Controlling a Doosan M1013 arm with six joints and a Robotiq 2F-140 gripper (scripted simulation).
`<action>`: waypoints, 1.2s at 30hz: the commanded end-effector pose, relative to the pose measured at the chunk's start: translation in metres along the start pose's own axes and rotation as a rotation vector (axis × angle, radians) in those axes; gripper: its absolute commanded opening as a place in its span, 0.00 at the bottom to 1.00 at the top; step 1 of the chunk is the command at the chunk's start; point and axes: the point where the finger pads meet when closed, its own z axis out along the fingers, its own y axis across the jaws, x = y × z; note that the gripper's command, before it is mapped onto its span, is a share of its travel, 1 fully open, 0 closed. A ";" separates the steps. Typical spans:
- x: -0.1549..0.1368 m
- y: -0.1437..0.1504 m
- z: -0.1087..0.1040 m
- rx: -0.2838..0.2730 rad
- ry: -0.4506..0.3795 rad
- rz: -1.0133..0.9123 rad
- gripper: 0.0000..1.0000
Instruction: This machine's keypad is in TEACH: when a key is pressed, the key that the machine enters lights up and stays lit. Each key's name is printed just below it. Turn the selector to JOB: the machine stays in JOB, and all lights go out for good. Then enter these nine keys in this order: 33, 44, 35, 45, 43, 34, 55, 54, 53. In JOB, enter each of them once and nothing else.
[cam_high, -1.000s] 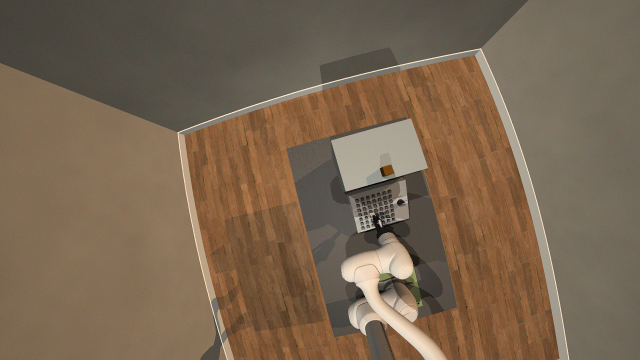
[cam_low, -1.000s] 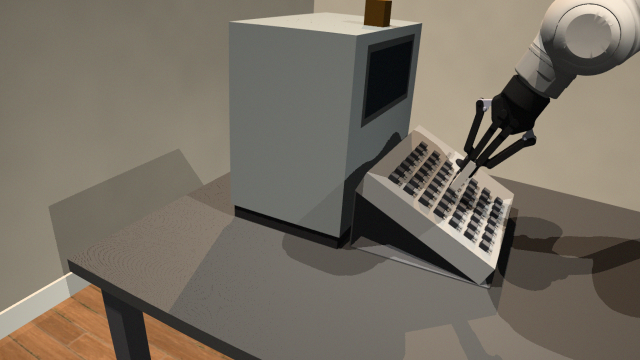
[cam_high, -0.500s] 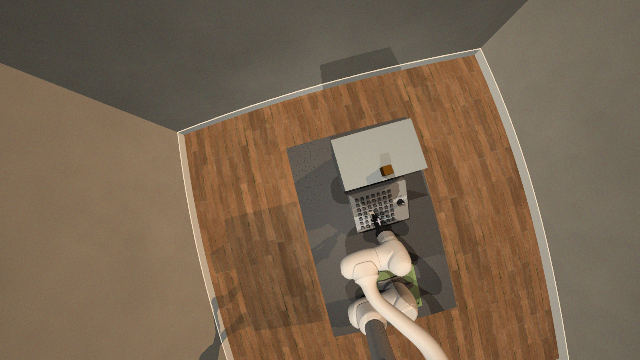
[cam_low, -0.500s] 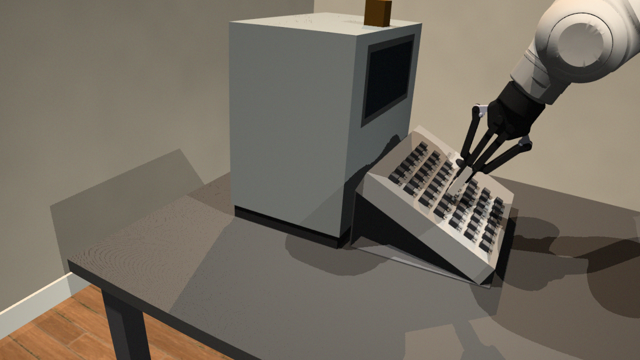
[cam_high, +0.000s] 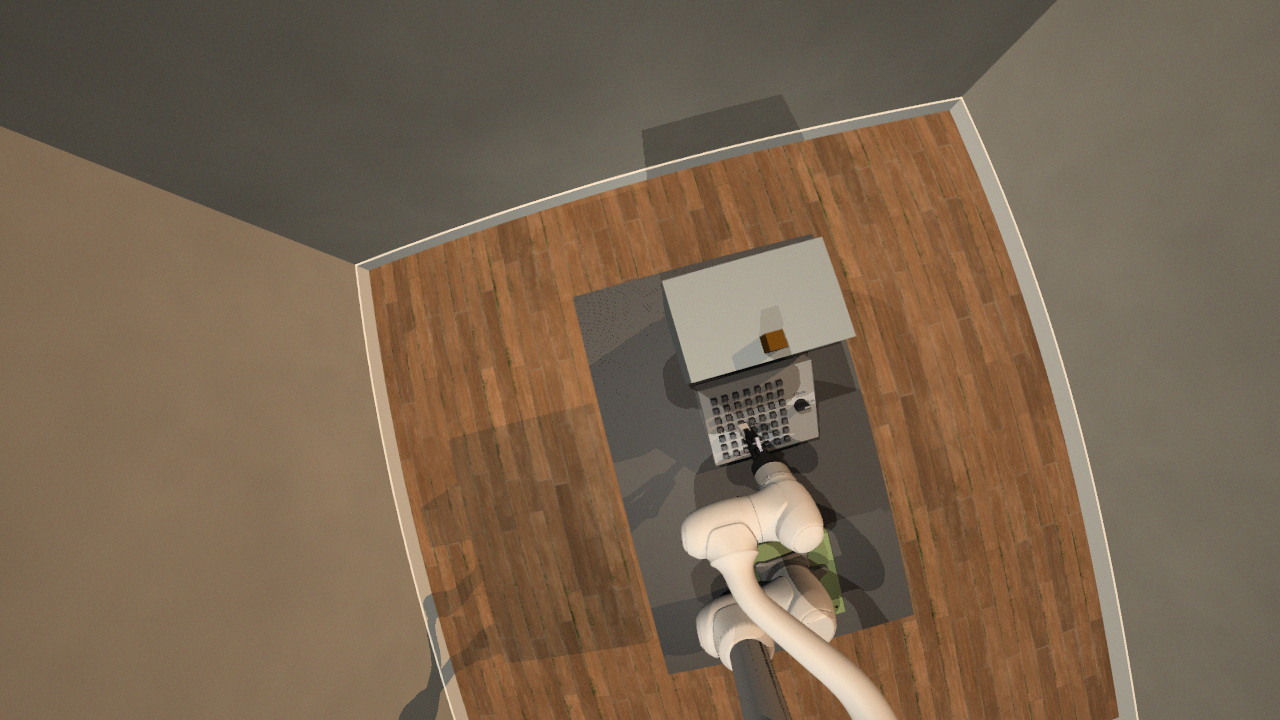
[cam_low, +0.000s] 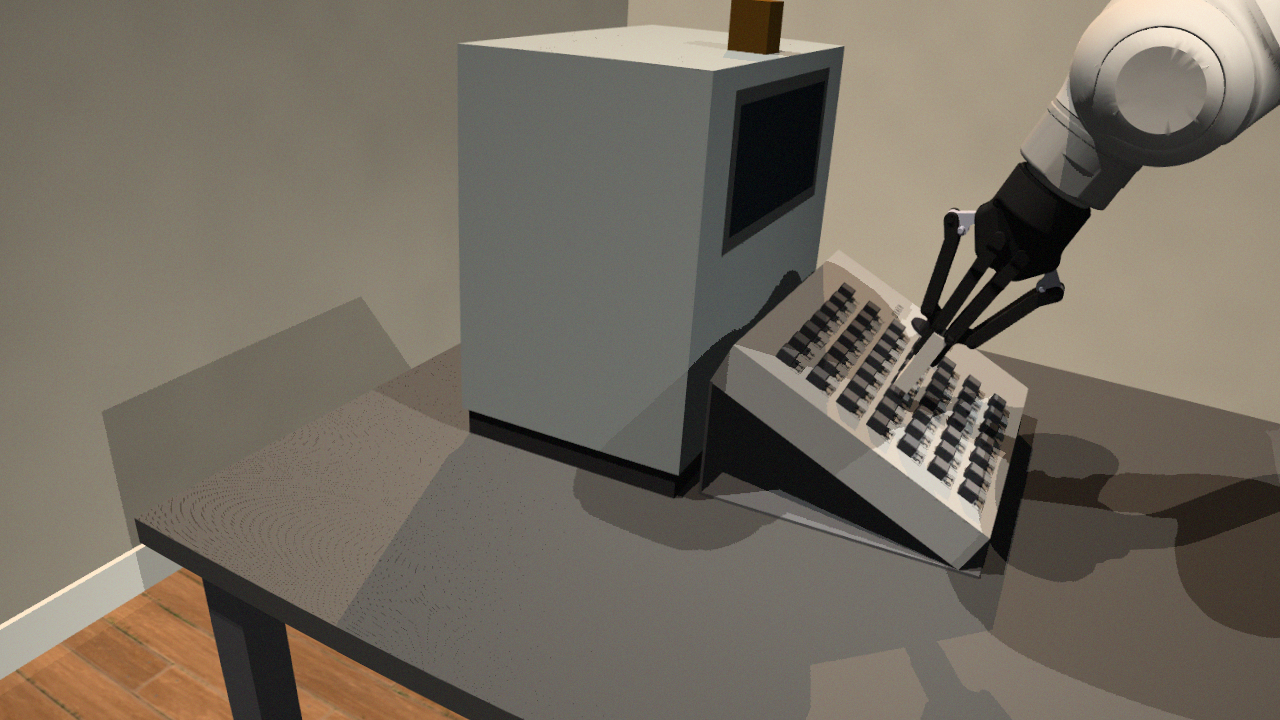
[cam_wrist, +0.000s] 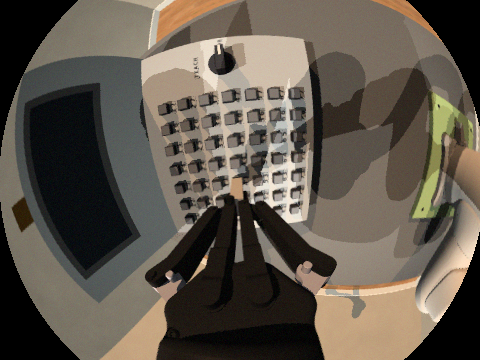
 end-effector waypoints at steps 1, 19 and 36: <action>0.000 0.000 0.001 0.003 -0.003 0.003 0.00; 0.000 0.000 0.008 0.003 -0.003 0.003 0.00; 0.000 0.000 0.015 0.003 -0.003 0.003 0.00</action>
